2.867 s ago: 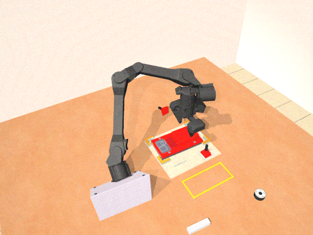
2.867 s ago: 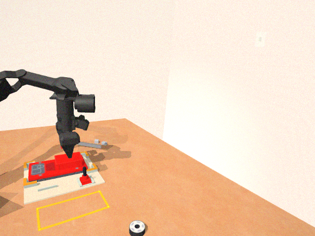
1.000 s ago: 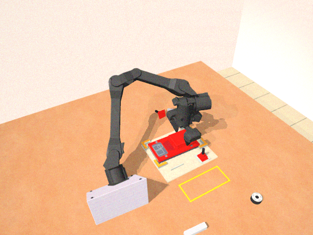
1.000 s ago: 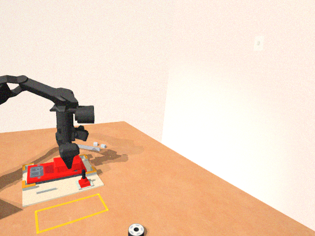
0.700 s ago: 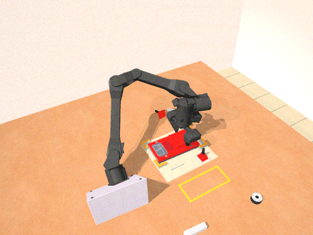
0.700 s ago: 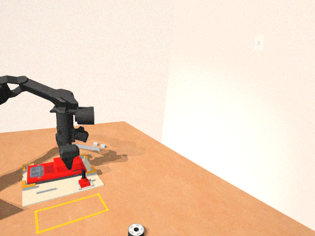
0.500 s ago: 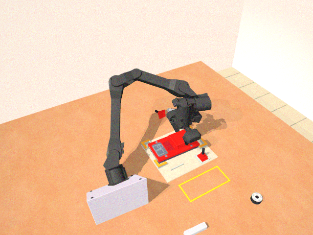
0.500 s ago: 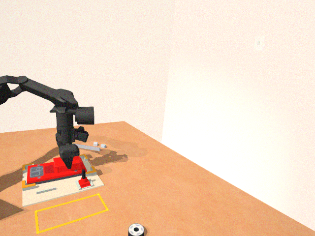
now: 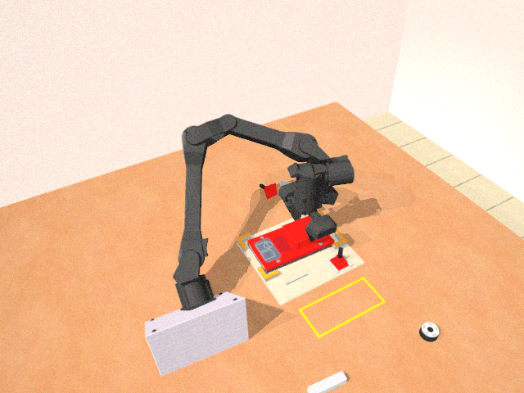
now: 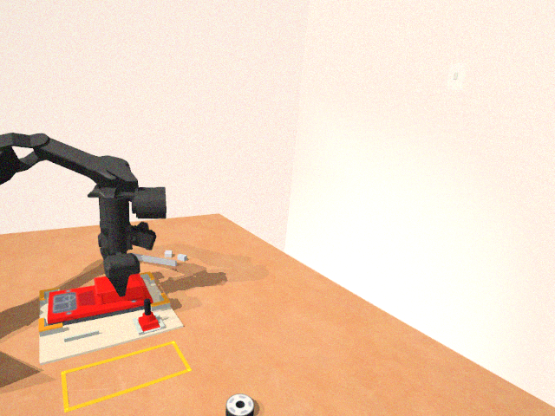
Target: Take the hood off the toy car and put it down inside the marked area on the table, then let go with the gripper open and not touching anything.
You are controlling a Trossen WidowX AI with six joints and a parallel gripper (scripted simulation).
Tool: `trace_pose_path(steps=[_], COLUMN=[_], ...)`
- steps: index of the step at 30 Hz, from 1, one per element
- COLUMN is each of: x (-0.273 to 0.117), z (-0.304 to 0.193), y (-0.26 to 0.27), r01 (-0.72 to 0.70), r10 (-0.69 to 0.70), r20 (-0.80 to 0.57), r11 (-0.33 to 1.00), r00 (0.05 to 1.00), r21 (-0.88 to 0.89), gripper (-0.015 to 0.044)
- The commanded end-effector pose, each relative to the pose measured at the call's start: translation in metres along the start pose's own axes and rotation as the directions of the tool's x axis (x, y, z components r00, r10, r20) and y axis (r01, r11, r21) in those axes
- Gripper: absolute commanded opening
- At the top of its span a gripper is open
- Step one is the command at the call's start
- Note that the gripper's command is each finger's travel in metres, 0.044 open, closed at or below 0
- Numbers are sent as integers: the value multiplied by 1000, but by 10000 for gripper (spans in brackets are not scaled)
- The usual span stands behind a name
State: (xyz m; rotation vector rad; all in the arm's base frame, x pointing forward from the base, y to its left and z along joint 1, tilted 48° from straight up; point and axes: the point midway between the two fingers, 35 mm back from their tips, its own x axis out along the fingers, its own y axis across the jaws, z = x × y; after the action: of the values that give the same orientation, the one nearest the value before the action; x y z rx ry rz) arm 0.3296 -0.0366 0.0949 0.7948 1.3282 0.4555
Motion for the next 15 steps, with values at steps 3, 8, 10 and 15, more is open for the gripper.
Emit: trace_pose_path(steps=[3, 8, 10, 15], x=[-4, -7, -9, -12], z=[0, 0, 0, 0], y=[0, -1, -1, -1], r01=[2, 2, 2, 2], r10=[-2, -2, -2, -2], r20=[-1, -1, -1, -1], r11=[1000, 1000, 1000, 1000], r00=[1000, 1000, 1000, 1000], r21=[-4, -4, -4, -3], gripper=[0, 0, 0, 0])
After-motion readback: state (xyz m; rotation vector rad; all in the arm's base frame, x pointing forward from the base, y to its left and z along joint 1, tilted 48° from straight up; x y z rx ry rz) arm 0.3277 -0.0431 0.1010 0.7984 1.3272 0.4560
